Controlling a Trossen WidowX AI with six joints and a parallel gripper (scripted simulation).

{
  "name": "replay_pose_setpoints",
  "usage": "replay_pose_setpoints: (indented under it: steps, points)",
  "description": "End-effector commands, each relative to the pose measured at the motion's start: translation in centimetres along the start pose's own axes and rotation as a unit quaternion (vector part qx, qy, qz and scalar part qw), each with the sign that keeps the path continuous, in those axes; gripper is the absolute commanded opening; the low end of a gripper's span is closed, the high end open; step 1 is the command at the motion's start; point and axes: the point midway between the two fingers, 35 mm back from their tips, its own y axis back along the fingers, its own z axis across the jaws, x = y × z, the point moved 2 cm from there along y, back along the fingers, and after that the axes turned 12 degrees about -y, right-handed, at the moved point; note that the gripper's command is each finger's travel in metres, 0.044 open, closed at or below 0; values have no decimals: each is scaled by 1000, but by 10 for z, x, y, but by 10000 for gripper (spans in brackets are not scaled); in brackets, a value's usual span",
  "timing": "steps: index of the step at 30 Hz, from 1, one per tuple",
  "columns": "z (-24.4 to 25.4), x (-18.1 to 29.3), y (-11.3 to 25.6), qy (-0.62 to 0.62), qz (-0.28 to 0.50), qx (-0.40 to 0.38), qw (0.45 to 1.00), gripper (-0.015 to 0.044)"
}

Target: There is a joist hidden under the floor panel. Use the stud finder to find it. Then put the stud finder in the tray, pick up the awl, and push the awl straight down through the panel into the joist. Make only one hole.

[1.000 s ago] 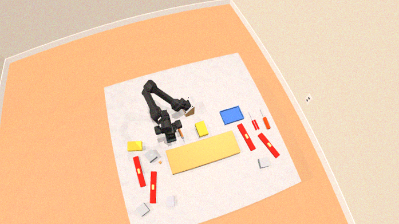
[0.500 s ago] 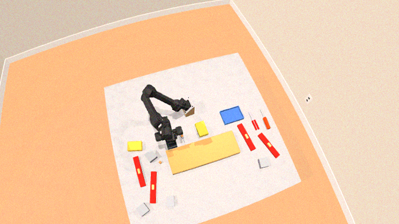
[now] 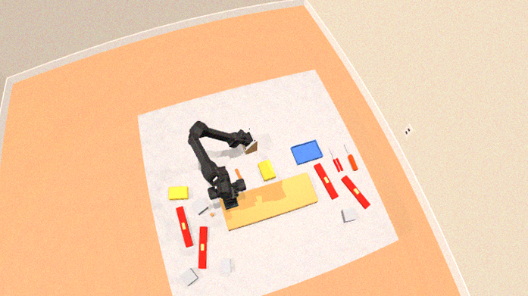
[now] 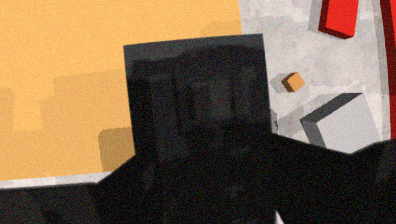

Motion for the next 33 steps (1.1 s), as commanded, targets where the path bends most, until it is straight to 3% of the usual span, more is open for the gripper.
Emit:
replay_pose_setpoints:
  steps: [1,9,33]
  points:
    - [4,-18,-3,-1,-5,-3,1000,0]
    - [14,-44,-14,0,-6,-3,1000,0]
    - [13,-38,-47,-1,-6,-3,1000,0]
